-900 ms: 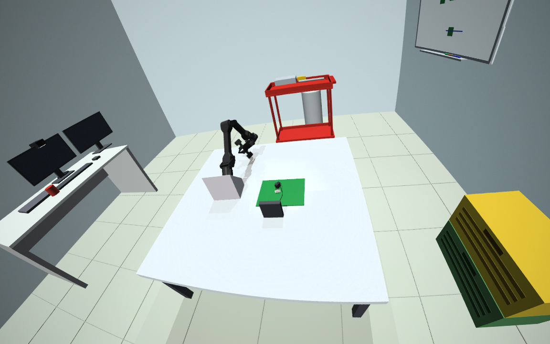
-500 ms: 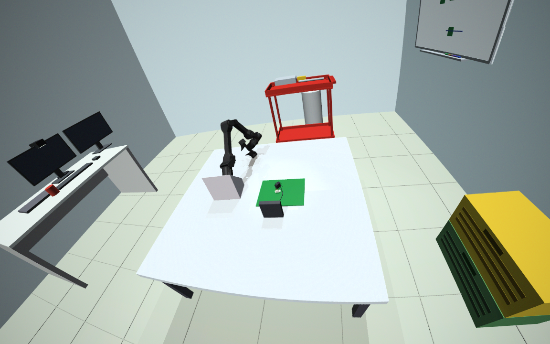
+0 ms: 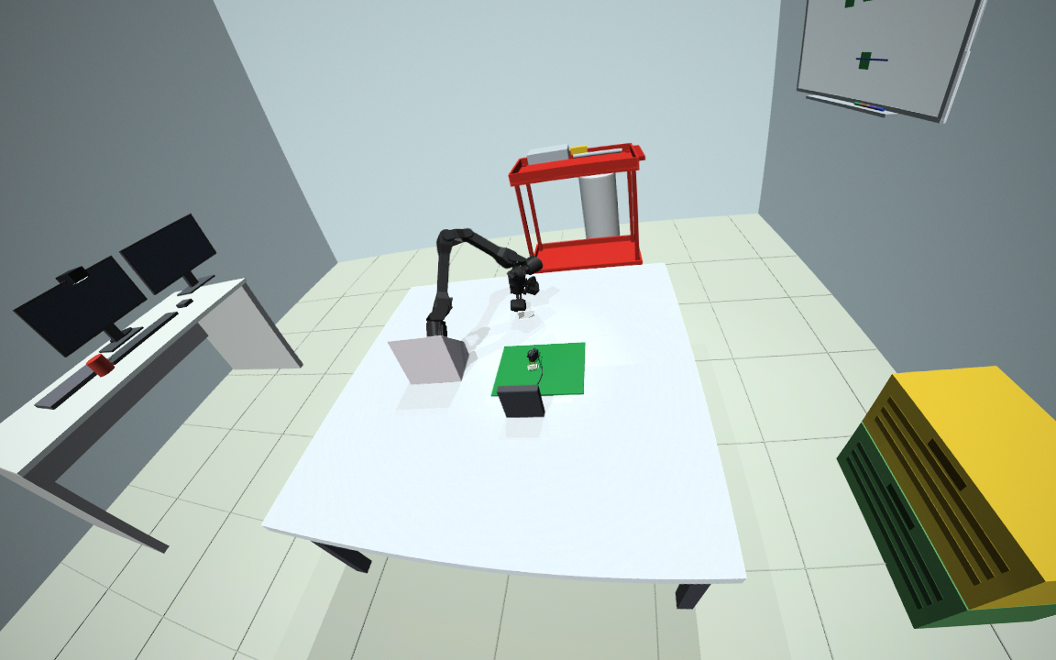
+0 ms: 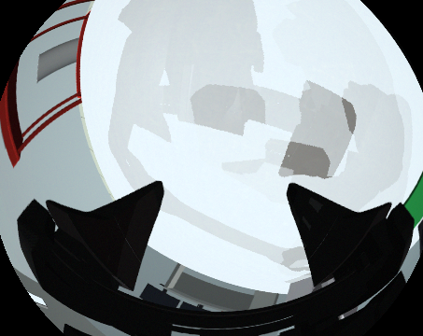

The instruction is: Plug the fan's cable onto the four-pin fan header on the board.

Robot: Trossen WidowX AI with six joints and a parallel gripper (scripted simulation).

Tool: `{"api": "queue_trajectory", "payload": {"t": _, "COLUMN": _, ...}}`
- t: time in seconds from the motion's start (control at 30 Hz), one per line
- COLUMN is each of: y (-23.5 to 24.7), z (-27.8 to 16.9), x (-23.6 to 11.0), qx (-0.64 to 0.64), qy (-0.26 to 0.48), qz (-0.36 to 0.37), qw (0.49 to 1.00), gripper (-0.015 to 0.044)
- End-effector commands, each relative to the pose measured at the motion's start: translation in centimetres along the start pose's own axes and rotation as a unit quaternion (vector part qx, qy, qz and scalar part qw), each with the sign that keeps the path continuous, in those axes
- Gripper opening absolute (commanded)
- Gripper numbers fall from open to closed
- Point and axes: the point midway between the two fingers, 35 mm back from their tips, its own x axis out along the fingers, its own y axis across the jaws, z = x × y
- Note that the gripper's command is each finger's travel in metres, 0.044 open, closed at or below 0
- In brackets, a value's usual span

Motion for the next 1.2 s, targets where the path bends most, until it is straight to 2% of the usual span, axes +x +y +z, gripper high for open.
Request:
{"api": "queue_trajectory", "payload": {"t": 0.0, "y": -5.1, "z": 2.6, "x": -3.1, "qx": 0.165, "qy": -0.045, "qz": -0.019, "qw": 0.985, "gripper": 0.0440}}
{"api": "queue_trajectory", "payload": {"t": 0.13, "y": -10.7, "z": 4.3, "x": -7.3, "qx": 0.354, "qy": -0.097, "qz": -0.019, "qw": 0.930, "gripper": 0.0440}}
{"api": "queue_trajectory", "payload": {"t": 0.27, "y": -16.3, "z": 4.5, "x": -11.7, "qx": 0.534, "qy": -0.141, "qz": 0.003, "qw": 0.834, "gripper": 0.0440}}
{"api": "queue_trajectory", "payload": {"t": 0.47, "y": -24.0, "z": 2.2, "x": -18.0, "qx": 0.766, "qy": -0.179, "qz": 0.073, "qw": 0.613, "gripper": 0.0440}}
{"api": "queue_trajectory", "payload": {"t": 0.57, "y": -27.3, "z": 0.0, "x": -20.6, "qx": 0.850, "qy": -0.179, "qz": 0.120, "qw": 0.481, "gripper": 0.0440}}
{"api": "queue_trajectory", "payload": {"t": 0.63, "y": -28.5, "z": -1.1, "x": -21.6, "qx": 0.879, "qy": -0.174, "qz": 0.141, "qw": 0.422, "gripper": 0.0440}}
{"api": "queue_trajectory", "payload": {"t": 0.87, "y": -28.7, "z": -1.2, "x": -21.5, "qx": 0.882, "qy": -0.174, "qz": 0.144, "qw": 0.414, "gripper": 0.0440}}
{"api": "queue_trajectory", "payload": {"t": 1.17, "y": -30.9, "z": 0.2, "x": -16.1, "qx": 0.882, "qy": -0.172, "qz": 0.145, "qw": 0.414, "gripper": 0.0440}}
